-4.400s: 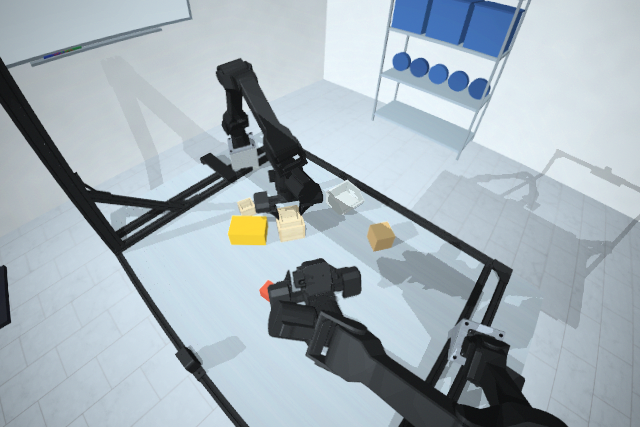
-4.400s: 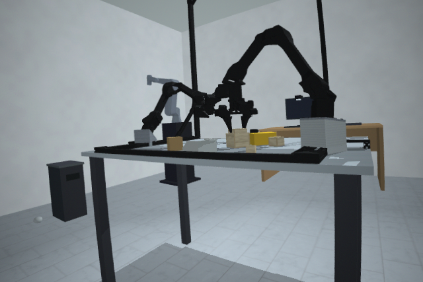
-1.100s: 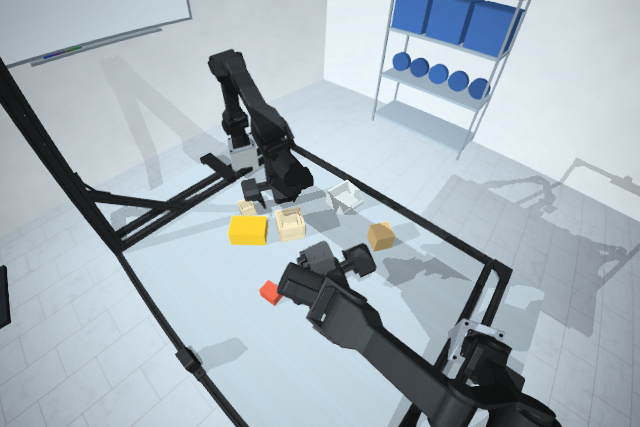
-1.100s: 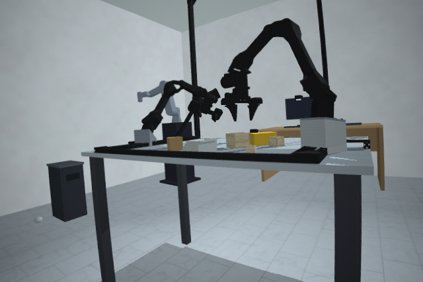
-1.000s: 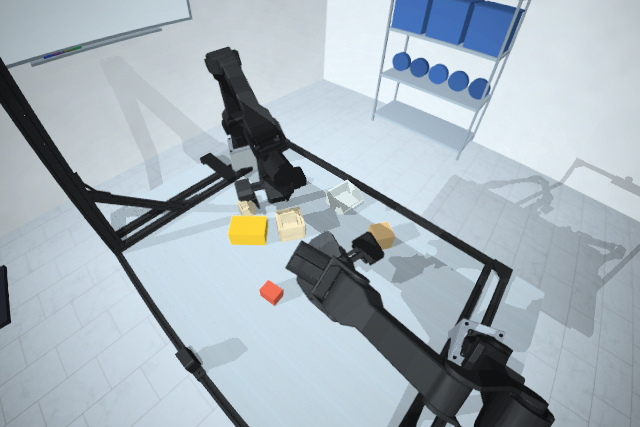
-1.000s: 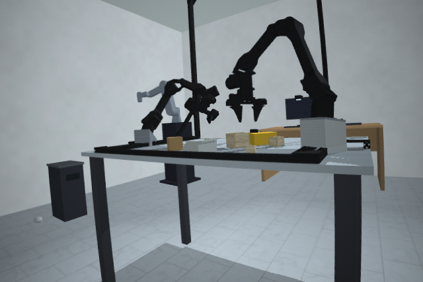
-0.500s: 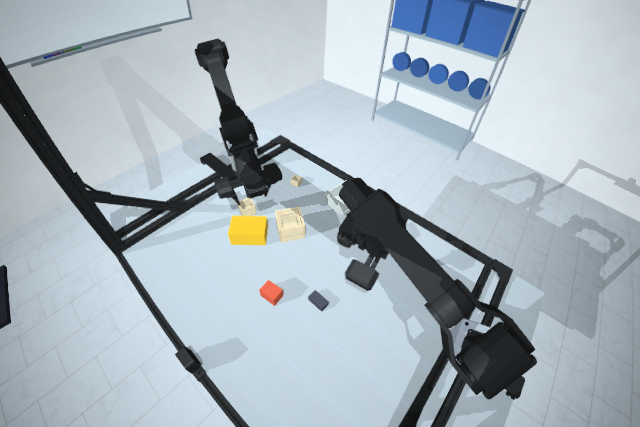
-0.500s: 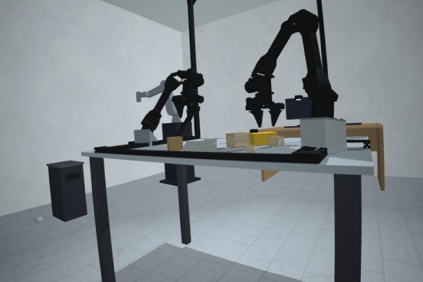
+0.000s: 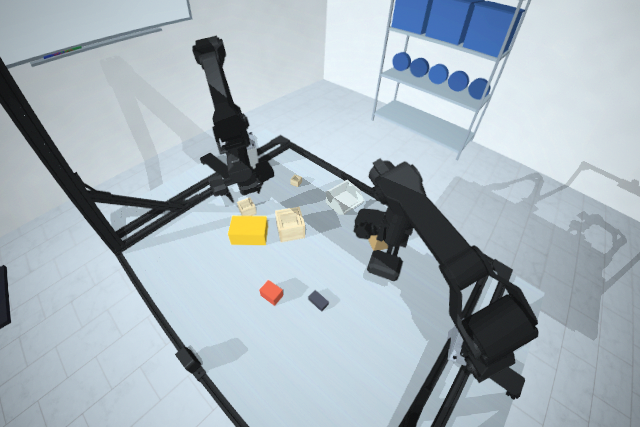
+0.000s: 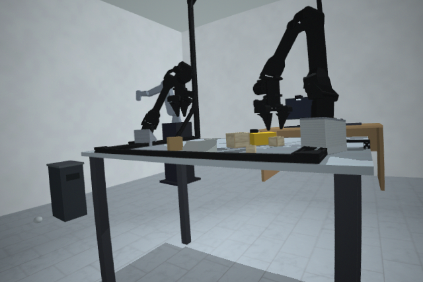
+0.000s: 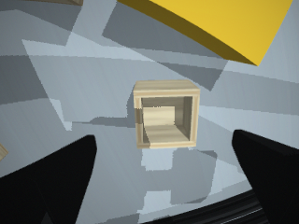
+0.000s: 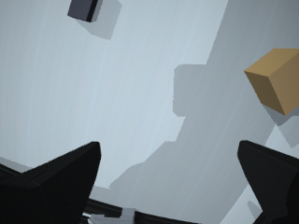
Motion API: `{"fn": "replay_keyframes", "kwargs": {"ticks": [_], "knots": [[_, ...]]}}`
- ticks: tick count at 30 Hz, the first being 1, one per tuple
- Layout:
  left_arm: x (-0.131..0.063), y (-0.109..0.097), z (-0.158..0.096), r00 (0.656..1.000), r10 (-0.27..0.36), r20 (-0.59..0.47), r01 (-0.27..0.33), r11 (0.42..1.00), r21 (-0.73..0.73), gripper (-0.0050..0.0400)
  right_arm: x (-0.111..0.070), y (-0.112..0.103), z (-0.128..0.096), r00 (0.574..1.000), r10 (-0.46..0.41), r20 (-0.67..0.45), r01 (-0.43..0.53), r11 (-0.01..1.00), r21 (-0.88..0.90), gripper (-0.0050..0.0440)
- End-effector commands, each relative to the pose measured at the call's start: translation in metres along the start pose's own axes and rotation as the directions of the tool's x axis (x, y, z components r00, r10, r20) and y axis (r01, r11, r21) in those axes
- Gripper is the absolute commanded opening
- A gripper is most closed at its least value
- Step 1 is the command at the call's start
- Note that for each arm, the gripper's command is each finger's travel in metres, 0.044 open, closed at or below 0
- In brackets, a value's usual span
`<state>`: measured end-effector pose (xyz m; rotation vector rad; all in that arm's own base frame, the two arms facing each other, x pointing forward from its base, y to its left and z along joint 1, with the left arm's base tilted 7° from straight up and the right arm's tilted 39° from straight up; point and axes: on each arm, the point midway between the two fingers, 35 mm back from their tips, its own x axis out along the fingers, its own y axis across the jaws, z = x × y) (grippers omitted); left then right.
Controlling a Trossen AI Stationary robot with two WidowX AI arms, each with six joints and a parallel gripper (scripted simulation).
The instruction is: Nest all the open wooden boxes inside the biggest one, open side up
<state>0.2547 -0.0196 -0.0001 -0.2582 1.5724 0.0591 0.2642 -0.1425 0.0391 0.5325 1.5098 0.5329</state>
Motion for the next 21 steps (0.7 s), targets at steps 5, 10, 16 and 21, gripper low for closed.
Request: {"fn": "replay_keyframes", "kwargs": {"ticks": [5,10,16,21], "knots": [[0.014,-0.004,-0.002,1.000,-0.004,-0.004,0.004,1.000,0.000,0.0400,-0.001,-0.001,0.001,1.000,0.005,0.004,-0.005,1.000,-0.005,0.0400],[0.020,-0.004,-0.001,1.000,-0.004,-0.004,0.004,1.000,0.000,0.0400,-0.001,-0.001,0.001,1.000,0.005,0.004,-0.005,1.000,-0.005,0.0400],[0.027,-0.004,-0.001,1.000,-0.003,-0.004,0.003,1.000,0.000,0.0400,-0.001,-0.001,0.001,1.000,0.005,0.004,-0.005,1.000,-0.005,0.0400],[0.035,-0.004,-0.001,1.000,-0.003,-0.004,0.003,1.000,0.000,0.0400,-0.001,-0.001,0.001,1.000,0.005,0.004,-0.005,1.000,-0.005,0.0400]]}}
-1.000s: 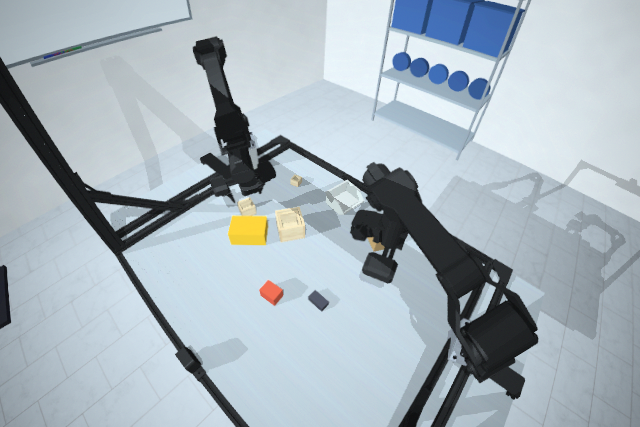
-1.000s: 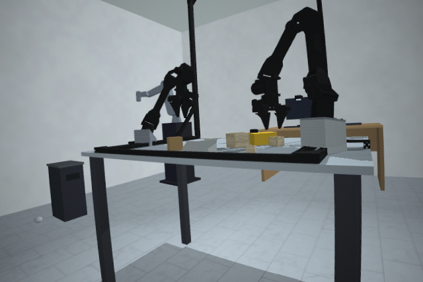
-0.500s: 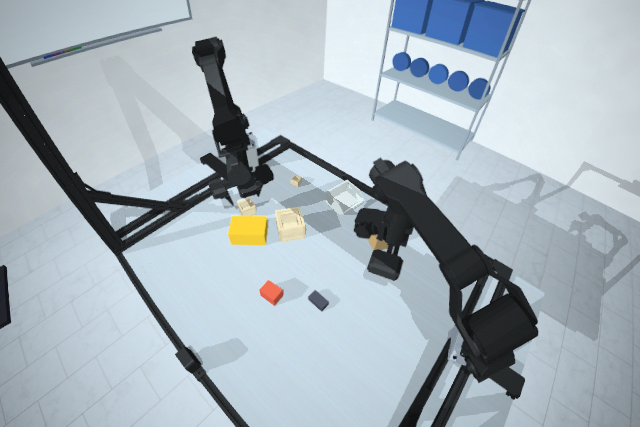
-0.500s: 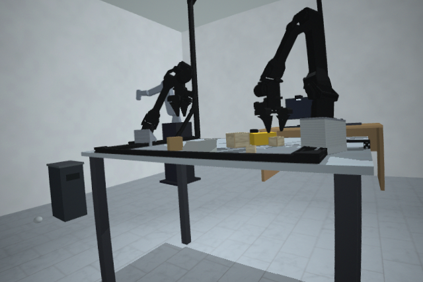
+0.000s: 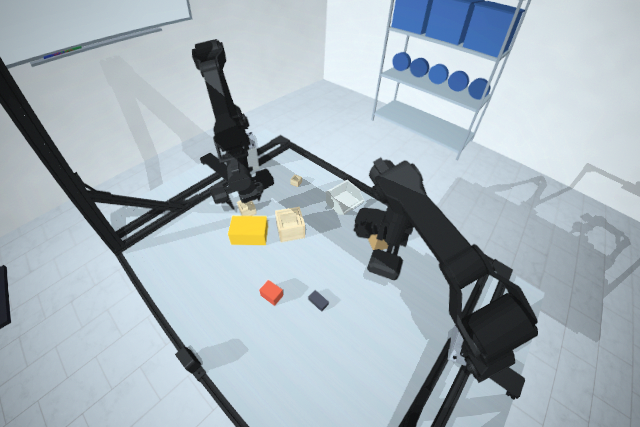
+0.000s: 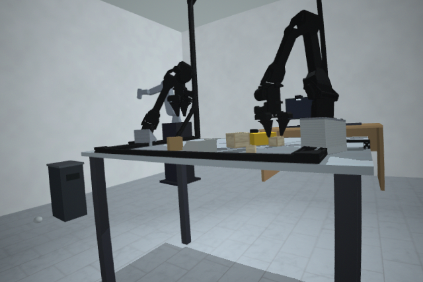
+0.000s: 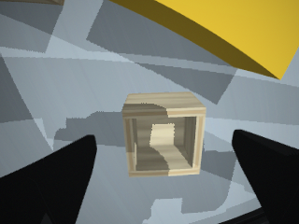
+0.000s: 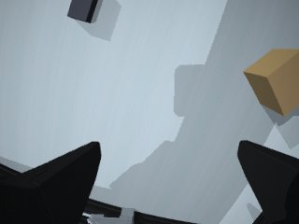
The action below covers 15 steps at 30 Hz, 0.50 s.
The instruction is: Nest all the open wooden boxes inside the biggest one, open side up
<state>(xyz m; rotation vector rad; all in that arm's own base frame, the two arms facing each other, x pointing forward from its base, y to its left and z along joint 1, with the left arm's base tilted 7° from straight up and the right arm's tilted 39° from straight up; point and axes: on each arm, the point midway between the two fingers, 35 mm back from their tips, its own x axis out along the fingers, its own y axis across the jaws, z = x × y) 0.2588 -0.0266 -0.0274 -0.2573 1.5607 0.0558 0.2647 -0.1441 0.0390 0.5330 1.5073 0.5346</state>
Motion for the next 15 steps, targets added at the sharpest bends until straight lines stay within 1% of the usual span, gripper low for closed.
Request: {"fn": "replay_keyframes", "kwargs": {"ticks": [1,6,10,15], "knots": [[0.0086,0.0004,-0.0042,1.000,0.000,-0.015,0.000,1.000,-0.003,0.0400,-0.0001,0.0003,0.0007,1.000,0.004,0.003,-0.004,1.000,-0.004,0.0400],[0.0166,0.0005,-0.0045,1.000,0.000,-0.015,0.000,1.000,-0.003,0.0400,-0.0001,0.0003,0.0007,1.000,0.004,0.003,-0.004,1.000,-0.004,0.0400],[0.0177,0.0005,-0.0046,1.000,0.000,-0.015,0.000,1.000,-0.003,0.0400,-0.0001,0.0003,0.0007,1.000,0.004,0.003,-0.004,1.000,-0.004,0.0400],[0.0177,0.0005,-0.0046,1.000,0.000,-0.015,0.000,1.000,-0.003,0.0280,-0.0001,0.0003,0.0007,1.000,0.004,0.003,-0.004,1.000,-0.004,0.0400]]}}
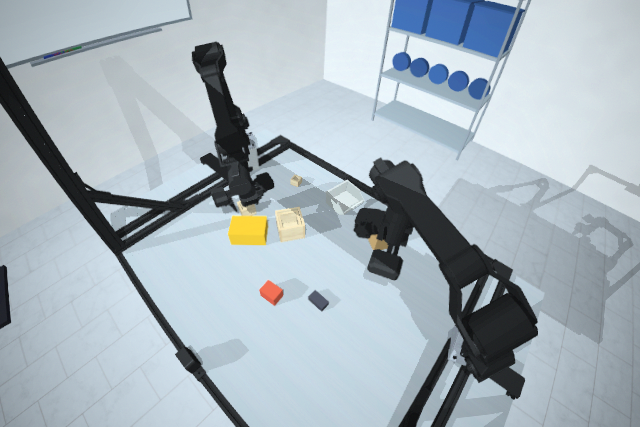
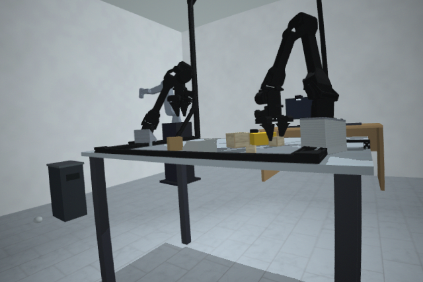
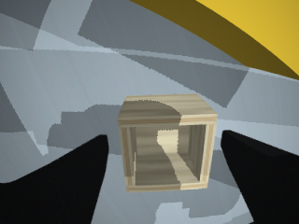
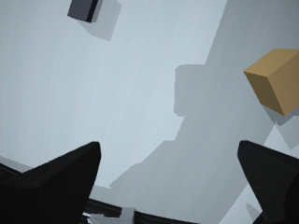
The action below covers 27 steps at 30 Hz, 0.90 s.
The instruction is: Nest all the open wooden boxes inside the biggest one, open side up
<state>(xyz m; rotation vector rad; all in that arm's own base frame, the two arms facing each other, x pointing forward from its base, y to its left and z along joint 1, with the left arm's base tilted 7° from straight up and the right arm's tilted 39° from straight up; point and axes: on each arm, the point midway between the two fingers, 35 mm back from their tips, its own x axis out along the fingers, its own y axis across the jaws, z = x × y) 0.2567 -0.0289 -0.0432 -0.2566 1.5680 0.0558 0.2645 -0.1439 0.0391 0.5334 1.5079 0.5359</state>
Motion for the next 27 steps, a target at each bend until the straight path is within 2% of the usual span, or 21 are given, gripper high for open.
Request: {"fn": "replay_keyframes", "kwargs": {"ticks": [1,20,26,27], "knots": [[0.002,0.000,-0.002,1.000,-0.001,-0.008,0.001,1.000,-0.004,0.0280,0.000,0.000,0.001,1.000,0.003,0.004,-0.003,1.000,-0.003,0.0400],[0.002,0.000,-0.002,1.000,-0.001,-0.008,0.001,1.000,-0.004,0.0173,0.000,0.000,0.001,1.000,0.003,0.004,-0.003,1.000,-0.003,0.0400],[-0.016,0.000,0.000,1.000,-0.001,-0.008,0.001,1.000,-0.004,0.0029,0.000,0.000,0.001,1.000,0.003,0.004,-0.003,1.000,-0.003,0.0400],[-0.016,0.000,0.000,1.000,-0.001,-0.008,0.001,1.000,-0.004,0.0029,0.000,0.000,0.001,1.000,0.003,0.004,-0.003,1.000,-0.003,0.0400]]}}
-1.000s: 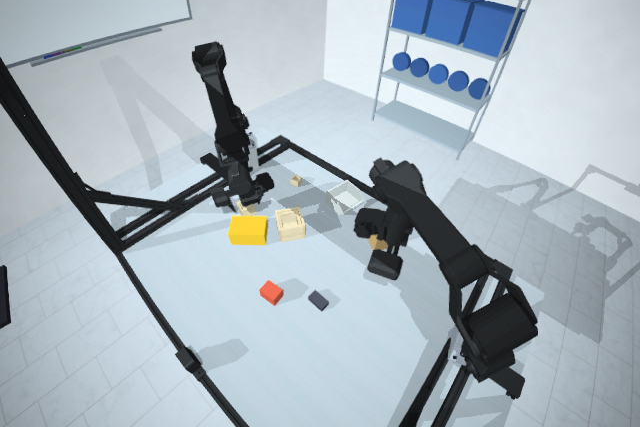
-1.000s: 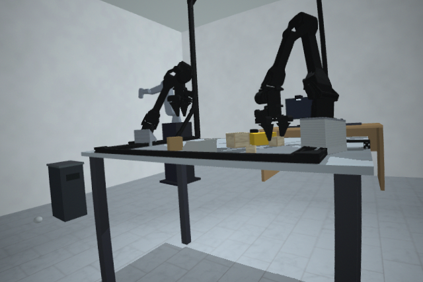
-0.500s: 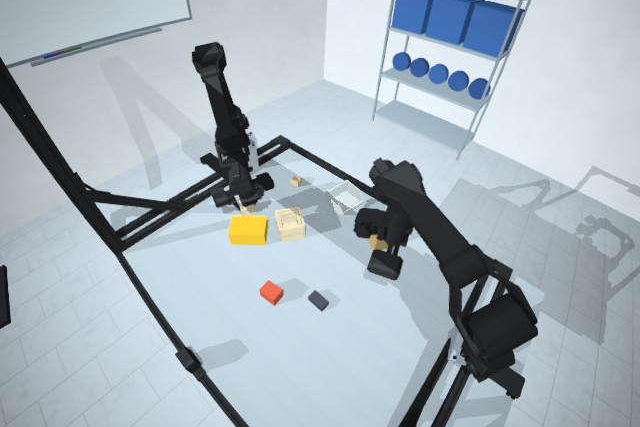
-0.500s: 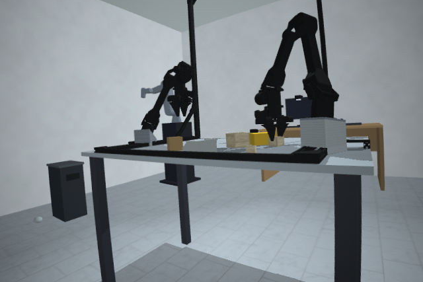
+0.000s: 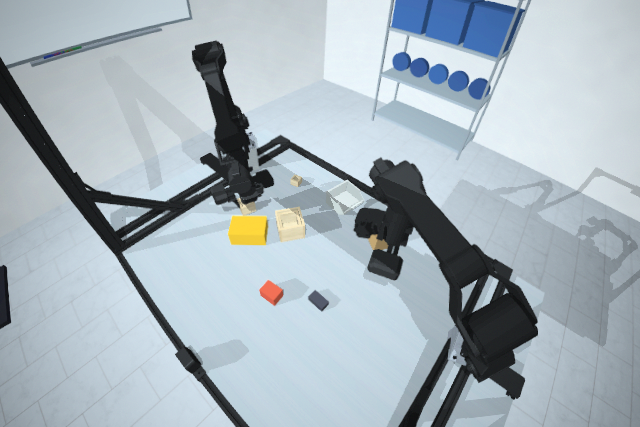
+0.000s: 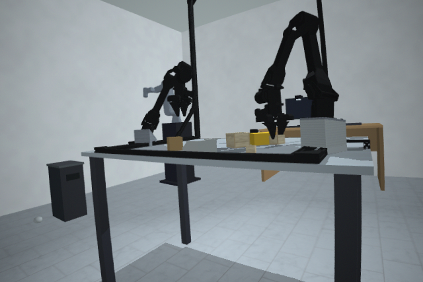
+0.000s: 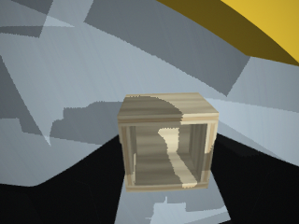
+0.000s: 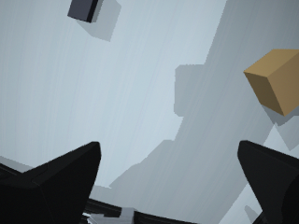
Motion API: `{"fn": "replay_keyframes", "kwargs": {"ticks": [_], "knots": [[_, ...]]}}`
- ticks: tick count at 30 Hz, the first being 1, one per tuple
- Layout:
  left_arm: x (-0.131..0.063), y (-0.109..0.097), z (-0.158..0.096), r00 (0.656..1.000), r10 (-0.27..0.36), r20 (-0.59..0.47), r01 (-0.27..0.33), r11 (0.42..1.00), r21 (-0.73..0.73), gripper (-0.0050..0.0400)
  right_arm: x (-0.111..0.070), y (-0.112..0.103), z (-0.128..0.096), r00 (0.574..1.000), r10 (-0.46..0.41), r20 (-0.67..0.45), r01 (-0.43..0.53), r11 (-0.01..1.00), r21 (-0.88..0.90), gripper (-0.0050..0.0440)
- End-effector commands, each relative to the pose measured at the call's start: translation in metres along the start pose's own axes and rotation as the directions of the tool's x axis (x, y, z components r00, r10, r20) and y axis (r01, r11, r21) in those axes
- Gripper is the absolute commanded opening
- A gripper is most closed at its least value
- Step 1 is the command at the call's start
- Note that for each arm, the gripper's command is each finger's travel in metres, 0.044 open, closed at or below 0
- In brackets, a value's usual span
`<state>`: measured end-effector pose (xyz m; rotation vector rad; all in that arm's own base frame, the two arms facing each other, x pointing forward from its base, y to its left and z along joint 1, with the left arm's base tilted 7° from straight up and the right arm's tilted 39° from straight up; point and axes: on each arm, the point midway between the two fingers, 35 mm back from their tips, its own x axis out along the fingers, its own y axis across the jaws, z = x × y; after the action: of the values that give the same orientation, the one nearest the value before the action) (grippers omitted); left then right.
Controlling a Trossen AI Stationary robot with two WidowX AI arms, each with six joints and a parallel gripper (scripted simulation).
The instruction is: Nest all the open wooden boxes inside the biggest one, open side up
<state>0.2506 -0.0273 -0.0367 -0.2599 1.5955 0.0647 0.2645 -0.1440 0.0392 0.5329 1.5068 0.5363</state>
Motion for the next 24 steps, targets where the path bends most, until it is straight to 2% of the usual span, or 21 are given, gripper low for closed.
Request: {"fn": "replay_keyframes", "kwargs": {"ticks": [1,2,3,9,18,24], "knots": [[-0.010,-0.002,0.005,1.000,-0.008,0.019,0.008,1.000,0.005,0.0029,0.000,0.000,0.001,1.000,0.003,0.003,-0.003,1.000,-0.002,0.0400],[-0.015,-0.002,0.005,1.000,-0.008,0.019,0.008,1.000,0.005,0.0005,0.000,0.000,0.001,1.000,0.003,0.003,-0.003,1.000,-0.002,0.0400],[-0.021,-0.002,0.005,1.000,-0.008,0.019,0.008,1.000,0.005,0.0000,0.000,0.000,0.001,1.000,0.003,0.003,-0.003,1.000,-0.002,0.0400],[-0.051,-0.001,0.003,1.000,-0.008,0.019,0.008,1.000,0.005,0.0000,0.000,0.000,0.001,1.000,0.003,0.003,-0.003,1.000,-0.002,0.0400],[-0.049,0.000,0.006,1.000,-0.004,0.016,0.005,0.998,-0.057,0.0000,0.000,0.000,0.001,1.000,0.003,0.003,-0.003,1.000,-0.002,0.0400],[-0.054,0.004,0.018,1.000,-0.004,0.016,0.008,0.958,-0.286,0.0000,0.000,0.000,0.001,1.000,0.003,0.003,-0.003,1.000,-0.002,0.0400]]}}
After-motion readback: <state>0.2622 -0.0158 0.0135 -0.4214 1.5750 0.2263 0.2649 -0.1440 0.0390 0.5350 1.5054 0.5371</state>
